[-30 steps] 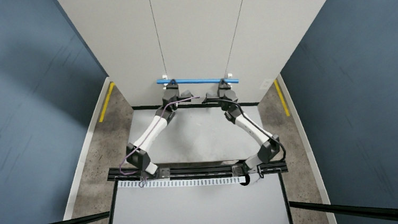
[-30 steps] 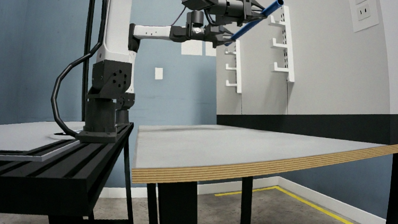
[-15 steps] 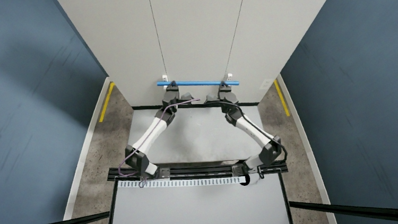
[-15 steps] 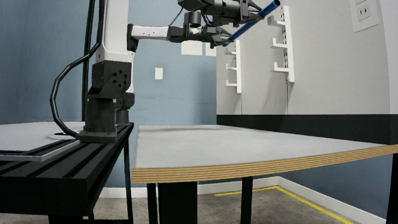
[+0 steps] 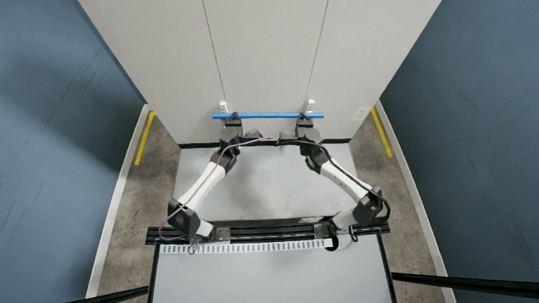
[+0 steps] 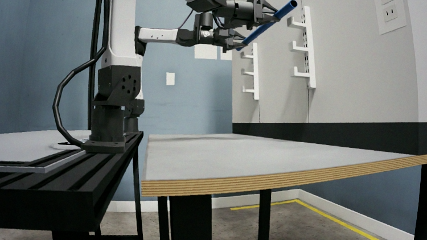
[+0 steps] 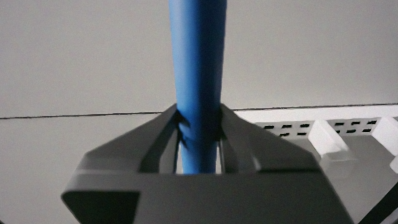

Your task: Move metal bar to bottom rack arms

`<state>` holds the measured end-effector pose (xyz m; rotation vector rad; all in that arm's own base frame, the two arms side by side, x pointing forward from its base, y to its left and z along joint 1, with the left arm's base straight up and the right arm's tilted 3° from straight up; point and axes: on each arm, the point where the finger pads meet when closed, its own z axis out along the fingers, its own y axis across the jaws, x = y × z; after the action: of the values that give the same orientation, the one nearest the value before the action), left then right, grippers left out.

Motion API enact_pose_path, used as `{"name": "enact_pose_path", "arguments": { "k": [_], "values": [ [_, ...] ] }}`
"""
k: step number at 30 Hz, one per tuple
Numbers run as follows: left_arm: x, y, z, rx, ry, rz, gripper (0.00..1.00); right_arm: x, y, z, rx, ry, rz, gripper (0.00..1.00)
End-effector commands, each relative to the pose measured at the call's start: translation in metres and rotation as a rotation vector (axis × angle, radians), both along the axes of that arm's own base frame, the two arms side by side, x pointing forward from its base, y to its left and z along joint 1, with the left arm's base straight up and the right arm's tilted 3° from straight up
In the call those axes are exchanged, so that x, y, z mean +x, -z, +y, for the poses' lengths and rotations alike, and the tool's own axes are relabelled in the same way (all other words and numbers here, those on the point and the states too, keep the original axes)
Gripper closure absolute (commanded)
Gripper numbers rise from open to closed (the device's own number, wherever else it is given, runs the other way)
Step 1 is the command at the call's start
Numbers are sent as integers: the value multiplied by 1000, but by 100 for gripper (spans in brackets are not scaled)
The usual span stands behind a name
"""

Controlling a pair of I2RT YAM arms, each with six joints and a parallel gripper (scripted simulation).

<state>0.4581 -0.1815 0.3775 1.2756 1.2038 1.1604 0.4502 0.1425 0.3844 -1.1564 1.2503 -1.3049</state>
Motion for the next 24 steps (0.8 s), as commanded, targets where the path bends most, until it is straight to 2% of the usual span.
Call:
{"name": "enact_pose_path", "arguments": {
  "k": [1, 24],
  "values": [
    [-9, -15, 2, -27, -12, -56, 100, -12, -12, 3, 11, -12, -37, 100],
    [-25, -13, 3, -27, -12, -56, 100, -27, -9, 4, 11, -12, -37, 100]
  ]
}}
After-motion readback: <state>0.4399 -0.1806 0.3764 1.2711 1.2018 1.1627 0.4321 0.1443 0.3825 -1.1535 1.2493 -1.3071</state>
